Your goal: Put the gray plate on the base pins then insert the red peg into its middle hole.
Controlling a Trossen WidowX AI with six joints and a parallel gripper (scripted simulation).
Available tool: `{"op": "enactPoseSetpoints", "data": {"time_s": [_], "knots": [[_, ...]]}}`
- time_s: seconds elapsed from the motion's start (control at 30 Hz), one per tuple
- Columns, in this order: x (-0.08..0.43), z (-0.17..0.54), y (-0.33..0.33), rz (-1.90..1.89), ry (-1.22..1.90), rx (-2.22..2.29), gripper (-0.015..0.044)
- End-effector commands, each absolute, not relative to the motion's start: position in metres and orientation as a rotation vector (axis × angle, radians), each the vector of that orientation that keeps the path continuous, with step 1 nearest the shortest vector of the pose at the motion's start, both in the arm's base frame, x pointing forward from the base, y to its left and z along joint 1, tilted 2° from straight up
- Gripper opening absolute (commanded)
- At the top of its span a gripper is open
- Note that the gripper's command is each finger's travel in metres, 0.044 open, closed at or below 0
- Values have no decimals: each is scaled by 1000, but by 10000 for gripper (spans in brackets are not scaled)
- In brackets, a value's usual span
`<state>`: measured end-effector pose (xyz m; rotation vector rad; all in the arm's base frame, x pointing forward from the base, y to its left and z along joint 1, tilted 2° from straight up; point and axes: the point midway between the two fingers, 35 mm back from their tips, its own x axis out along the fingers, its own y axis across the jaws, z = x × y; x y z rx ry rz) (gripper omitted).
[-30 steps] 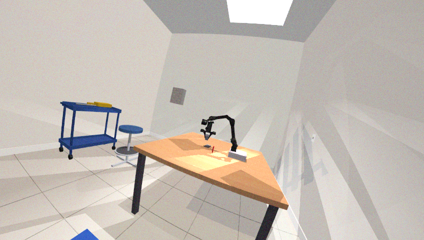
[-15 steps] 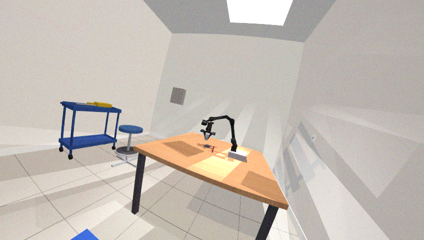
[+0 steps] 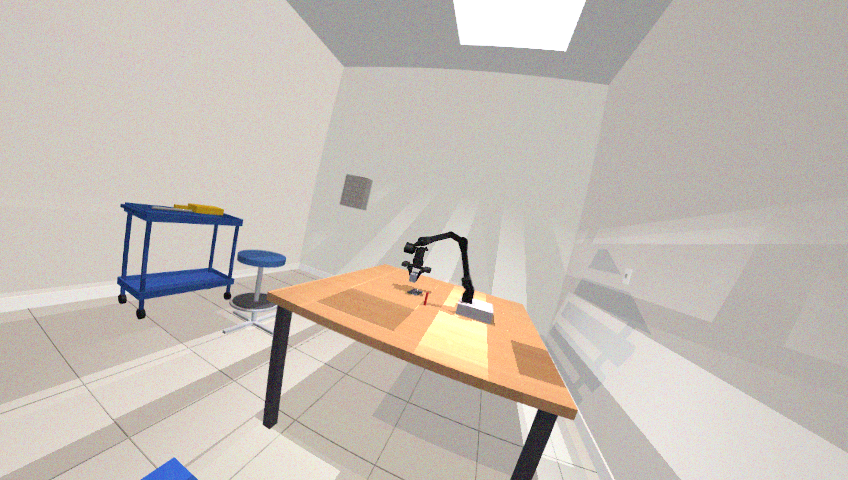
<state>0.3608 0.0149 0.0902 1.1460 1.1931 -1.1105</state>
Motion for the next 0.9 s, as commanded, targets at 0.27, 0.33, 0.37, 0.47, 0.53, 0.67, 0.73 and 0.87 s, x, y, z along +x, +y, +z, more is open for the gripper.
{"op": "enactPoseSetpoints", "data": {"time_s": [0.27, 0.33, 0.37, 0.47, 0.53, 0.67, 0.73, 0.87], "knots": [[360, 71, -20, -1164, 1168, 1197, 0], [359, 69, -26, -1173, 1161, 1206, 0], [359, 67, -29, -1178, 1158, 1210, 0], [358, 63, -38, -1192, 1149, 1224, 0], [357, 60, -44, -1201, 1143, 1233, 0], [355, 55, -55, -1219, 1130, 1251, 0], [353, 52, -61, -1228, 1123, 1260, 0], [352, 48, -68, -1240, 1115, 1272, 0]]}}
